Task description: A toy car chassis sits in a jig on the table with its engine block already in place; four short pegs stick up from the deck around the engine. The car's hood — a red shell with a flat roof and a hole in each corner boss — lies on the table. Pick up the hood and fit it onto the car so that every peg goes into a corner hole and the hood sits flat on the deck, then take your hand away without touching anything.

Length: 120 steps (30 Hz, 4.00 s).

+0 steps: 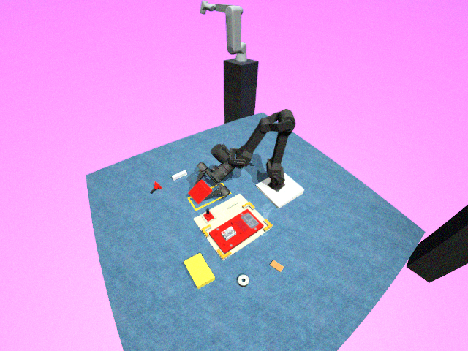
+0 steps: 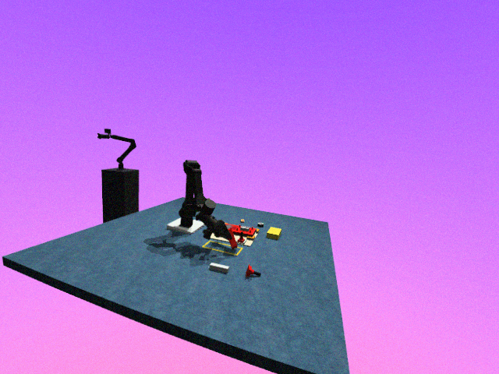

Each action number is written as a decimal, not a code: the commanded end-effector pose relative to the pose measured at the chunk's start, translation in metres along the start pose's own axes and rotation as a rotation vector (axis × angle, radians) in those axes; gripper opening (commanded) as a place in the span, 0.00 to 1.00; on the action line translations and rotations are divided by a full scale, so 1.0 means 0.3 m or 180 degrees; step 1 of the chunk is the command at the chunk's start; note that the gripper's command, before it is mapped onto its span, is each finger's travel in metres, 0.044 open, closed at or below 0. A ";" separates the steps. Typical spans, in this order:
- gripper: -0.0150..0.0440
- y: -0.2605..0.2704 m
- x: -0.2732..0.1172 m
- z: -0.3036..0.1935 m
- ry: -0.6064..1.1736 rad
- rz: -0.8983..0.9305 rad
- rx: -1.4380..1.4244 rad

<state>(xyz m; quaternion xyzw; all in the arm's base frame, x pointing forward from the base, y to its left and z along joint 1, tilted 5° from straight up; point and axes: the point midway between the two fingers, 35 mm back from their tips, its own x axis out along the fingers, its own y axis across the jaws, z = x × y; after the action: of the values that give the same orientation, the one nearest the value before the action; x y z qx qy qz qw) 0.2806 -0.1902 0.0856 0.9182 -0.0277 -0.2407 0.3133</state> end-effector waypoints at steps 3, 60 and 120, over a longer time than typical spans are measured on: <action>1.00 0.001 0.000 0.000 0.0002 0.0005 0.0009; 1.00 0.139 -0.216 -0.020 -0.0595 -0.0746 -0.1171; 1.00 0.161 -0.084 -0.007 0.1787 -0.3977 -0.7522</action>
<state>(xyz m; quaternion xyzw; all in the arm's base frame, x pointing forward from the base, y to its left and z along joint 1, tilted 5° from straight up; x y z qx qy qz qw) 0.2640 -0.2219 0.1280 -0.0146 0.6718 -0.0278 0.7400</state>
